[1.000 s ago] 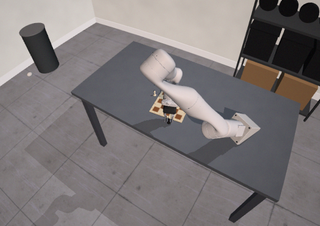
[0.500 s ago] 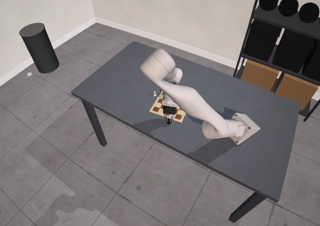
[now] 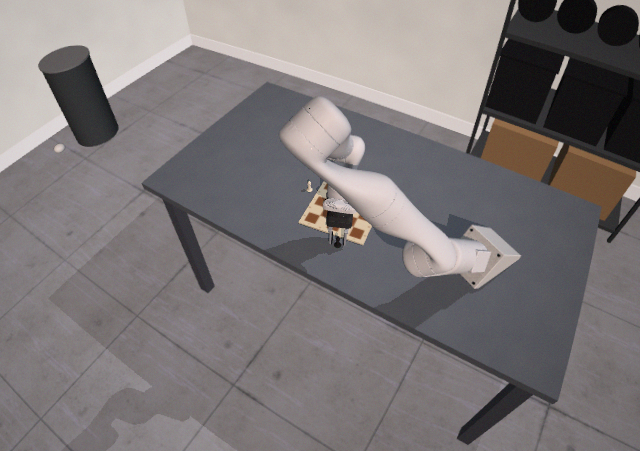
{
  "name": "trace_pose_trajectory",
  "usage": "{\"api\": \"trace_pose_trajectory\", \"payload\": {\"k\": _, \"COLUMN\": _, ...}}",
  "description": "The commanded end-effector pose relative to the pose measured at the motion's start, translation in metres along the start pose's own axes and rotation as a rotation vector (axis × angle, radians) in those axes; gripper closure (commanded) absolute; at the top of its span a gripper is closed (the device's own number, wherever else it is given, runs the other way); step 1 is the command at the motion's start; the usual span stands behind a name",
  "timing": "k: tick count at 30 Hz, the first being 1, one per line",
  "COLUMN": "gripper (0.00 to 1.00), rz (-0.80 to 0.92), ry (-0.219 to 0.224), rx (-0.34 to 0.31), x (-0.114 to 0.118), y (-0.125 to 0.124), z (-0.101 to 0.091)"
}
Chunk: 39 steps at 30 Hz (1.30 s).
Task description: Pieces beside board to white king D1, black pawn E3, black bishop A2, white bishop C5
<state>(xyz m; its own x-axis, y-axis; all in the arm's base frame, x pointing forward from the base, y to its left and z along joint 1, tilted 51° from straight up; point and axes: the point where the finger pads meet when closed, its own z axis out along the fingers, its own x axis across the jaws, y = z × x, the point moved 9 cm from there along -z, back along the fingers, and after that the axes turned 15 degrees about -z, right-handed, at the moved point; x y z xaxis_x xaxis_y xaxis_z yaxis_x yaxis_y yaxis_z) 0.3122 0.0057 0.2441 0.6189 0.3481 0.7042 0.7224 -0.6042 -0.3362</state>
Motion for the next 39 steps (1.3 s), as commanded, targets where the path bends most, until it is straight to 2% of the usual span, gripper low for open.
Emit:
{"api": "trace_pose_trajectory", "payload": {"k": 1, "gripper": 0.27, "rz": -0.006, "ry": 0.001, "rx": -0.001, "x": 0.0004, "y": -0.0003, "z": 0.0015}}
{"api": "trace_pose_trajectory", "payload": {"k": 5, "gripper": 0.27, "rz": -0.006, "ry": 0.001, "rx": -0.001, "x": 0.0004, "y": -0.0003, "z": 0.0015}}
{"api": "trace_pose_trajectory", "payload": {"k": 6, "gripper": 1.0, "rz": -0.006, "ry": 0.001, "rx": -0.001, "x": 0.0004, "y": -0.0003, "z": 0.0015}}
{"api": "trace_pose_trajectory", "payload": {"k": 39, "gripper": 1.0, "rz": -0.006, "ry": 0.001, "rx": -0.001, "x": 0.0004, "y": -0.0003, "z": 0.0015}}
